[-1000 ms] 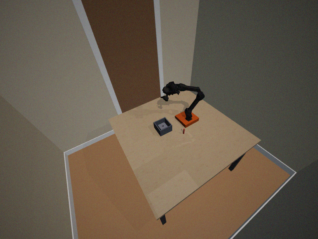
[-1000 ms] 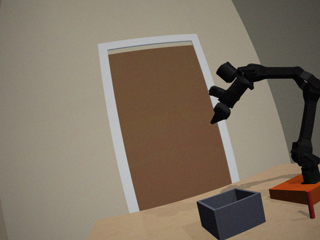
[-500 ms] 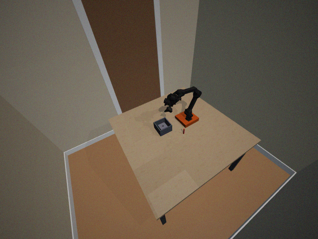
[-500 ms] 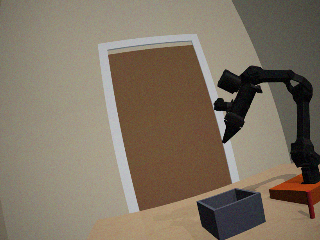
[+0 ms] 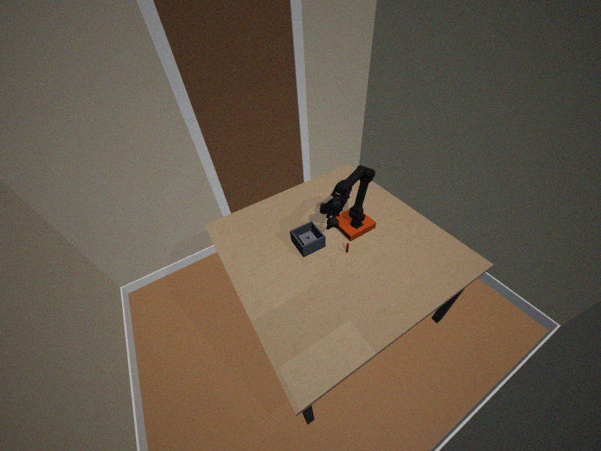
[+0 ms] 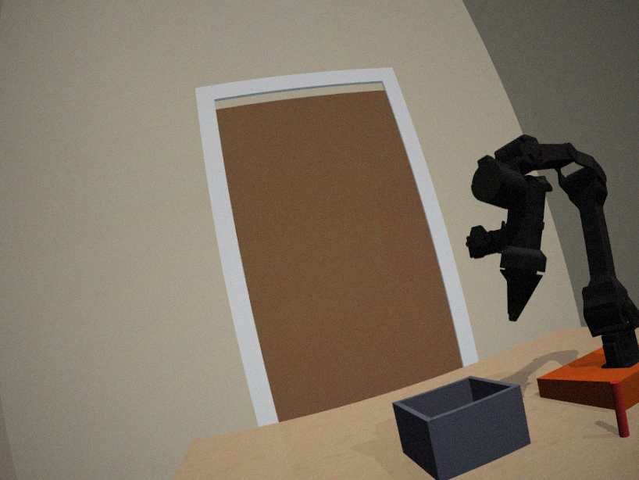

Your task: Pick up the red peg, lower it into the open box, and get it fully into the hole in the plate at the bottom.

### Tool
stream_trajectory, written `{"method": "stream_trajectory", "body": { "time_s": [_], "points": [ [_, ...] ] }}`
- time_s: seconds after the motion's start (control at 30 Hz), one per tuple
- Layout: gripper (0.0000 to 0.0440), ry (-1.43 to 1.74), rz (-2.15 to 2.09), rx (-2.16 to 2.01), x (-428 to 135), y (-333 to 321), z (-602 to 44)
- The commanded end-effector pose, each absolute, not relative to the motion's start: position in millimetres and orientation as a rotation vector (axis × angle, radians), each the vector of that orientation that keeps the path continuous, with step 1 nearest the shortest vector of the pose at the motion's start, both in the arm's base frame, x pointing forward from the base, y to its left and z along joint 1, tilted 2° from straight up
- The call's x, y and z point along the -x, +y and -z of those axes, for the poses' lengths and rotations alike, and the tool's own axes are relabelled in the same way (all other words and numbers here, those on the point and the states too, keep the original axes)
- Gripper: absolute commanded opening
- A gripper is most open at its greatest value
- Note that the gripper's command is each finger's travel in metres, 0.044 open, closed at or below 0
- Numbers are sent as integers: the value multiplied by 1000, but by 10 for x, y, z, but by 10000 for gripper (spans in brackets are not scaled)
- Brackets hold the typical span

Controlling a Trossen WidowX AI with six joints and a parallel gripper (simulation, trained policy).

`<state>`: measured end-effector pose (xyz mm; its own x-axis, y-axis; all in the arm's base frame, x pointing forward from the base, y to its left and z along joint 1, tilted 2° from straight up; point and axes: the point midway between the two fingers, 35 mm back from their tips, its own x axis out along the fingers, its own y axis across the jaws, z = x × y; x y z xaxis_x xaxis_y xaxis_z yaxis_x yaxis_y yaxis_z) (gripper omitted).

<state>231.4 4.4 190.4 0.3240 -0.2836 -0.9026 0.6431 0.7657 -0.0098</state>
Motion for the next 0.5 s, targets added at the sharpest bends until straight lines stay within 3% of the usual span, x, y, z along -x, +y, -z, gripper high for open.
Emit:
{"method": "stream_trajectory", "body": {
  "time_s": [0.0,0.47],
  "points": [
    [440,1157,647,-421,-2186,236,-1712],
    [440,1308,779,-546,-1904,678,-1110]
  ]
}}
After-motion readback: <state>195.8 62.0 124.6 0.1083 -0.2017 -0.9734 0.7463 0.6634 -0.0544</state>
